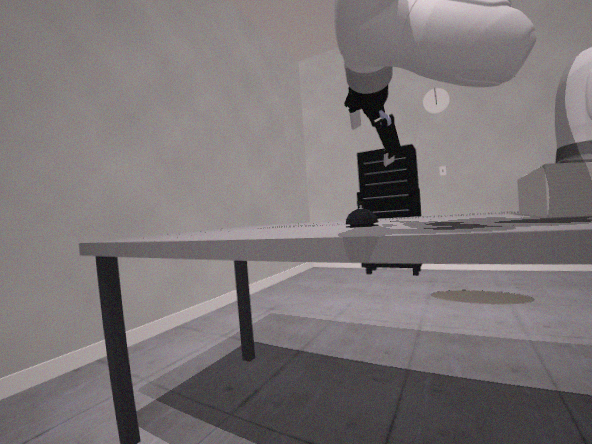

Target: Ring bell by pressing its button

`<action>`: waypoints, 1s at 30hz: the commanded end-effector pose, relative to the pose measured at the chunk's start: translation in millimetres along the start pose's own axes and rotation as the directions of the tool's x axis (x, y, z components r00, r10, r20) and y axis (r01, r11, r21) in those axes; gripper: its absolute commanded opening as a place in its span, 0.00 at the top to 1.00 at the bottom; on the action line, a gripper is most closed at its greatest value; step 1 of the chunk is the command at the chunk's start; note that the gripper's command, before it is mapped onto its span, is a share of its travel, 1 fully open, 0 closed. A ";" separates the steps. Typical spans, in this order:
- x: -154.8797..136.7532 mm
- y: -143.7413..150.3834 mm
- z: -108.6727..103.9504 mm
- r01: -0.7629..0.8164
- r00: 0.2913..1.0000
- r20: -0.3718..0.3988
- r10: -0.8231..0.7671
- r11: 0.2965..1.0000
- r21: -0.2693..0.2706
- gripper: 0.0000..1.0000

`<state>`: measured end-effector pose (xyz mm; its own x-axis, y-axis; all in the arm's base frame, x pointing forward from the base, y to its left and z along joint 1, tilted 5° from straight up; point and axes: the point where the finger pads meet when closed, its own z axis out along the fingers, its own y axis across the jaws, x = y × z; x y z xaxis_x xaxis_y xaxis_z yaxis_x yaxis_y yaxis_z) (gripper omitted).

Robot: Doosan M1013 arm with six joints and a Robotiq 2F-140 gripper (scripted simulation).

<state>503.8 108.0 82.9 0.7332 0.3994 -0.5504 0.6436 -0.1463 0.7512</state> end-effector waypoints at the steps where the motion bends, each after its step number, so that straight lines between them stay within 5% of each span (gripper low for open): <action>1: 0.0 0.0 0.0 0.000 1.000 0.000 0.000 1.000 0.000 0.00; 19: -0.8 -2.2 2.1 0.000 1.000 0.002 0.000 1.000 0.017 0.00; 22: -6.5 -25.2 18.9 -0.004 1.000 0.010 0.002 0.983 0.184 0.00; 30: -7.0 -58.0 30.6 -0.034 0.999 -0.003 0.040 0.897 0.440 0.00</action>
<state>476.5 89.7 45.3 0.7510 0.3929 -0.5307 0.6603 -0.4387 0.6095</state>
